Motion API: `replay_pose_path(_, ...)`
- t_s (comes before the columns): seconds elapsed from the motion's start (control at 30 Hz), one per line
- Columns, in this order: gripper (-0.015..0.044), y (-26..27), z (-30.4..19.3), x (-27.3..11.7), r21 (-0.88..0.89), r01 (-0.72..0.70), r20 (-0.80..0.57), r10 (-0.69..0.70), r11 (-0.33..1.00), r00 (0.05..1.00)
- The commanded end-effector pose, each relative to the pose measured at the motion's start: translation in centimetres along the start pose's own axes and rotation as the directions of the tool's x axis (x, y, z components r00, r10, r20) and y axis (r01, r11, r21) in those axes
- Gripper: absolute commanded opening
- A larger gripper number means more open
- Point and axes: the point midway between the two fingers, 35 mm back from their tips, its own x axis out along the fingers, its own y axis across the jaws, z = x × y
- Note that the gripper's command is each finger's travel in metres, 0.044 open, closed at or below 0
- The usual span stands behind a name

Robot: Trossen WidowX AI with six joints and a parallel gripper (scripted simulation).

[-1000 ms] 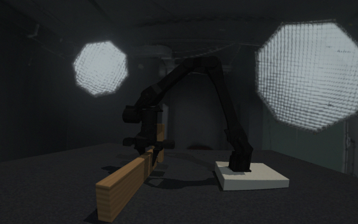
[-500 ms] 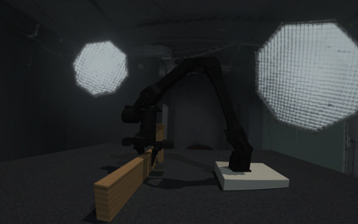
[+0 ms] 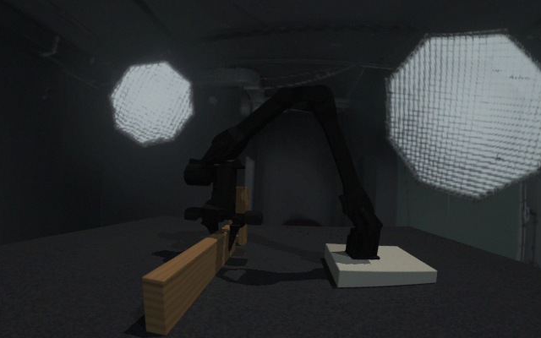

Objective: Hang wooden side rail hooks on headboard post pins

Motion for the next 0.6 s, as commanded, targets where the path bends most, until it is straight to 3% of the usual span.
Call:
replay_pose_path(0.0,0.0000,0.02,0.00,-0.13,0.003,0.002,0.004,-0.002,1.000,1.000)
replay_pose_path(0.57,0.0000,0.02,0.00,-0.42,0.003,0.002,0.004,-0.002,1.000,1.000)
